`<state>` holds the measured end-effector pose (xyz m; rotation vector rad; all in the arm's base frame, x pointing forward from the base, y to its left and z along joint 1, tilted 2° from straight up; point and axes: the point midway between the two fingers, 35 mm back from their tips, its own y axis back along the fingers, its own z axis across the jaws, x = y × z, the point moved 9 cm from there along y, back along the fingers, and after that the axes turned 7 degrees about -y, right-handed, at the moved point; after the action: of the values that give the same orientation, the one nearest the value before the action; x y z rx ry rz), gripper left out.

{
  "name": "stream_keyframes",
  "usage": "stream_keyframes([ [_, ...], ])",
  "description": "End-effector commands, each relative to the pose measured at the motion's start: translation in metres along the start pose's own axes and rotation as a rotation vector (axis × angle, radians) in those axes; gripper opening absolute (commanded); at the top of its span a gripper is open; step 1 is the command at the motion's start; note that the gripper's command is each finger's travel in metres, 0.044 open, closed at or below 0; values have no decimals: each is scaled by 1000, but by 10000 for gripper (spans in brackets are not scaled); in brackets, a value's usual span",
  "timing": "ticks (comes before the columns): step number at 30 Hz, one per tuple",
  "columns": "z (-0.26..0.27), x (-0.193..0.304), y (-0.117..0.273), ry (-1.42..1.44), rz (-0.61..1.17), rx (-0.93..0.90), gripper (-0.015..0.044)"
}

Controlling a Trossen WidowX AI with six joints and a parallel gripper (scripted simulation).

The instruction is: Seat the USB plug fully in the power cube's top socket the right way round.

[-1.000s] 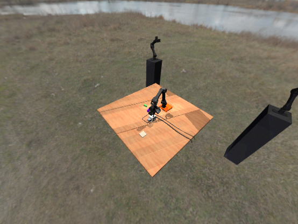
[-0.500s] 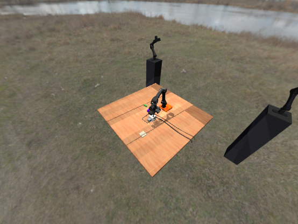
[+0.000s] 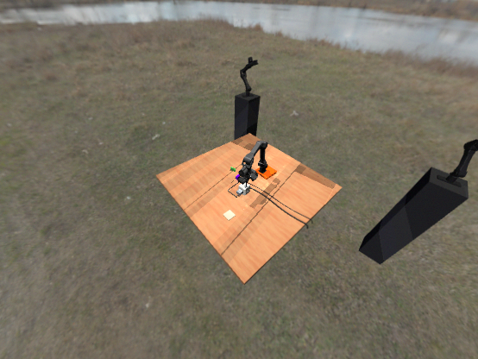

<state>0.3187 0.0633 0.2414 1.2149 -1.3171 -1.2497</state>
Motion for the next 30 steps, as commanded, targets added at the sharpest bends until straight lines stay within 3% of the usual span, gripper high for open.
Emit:
stream_keyframes([
  [1, 0, 0, 3, 0, 0, 0, 0],
  [20, 0, 0, 13, -6, 0, 0, 0],
  [30, 0, 0, 12, -219, 0, 0, 0],
])
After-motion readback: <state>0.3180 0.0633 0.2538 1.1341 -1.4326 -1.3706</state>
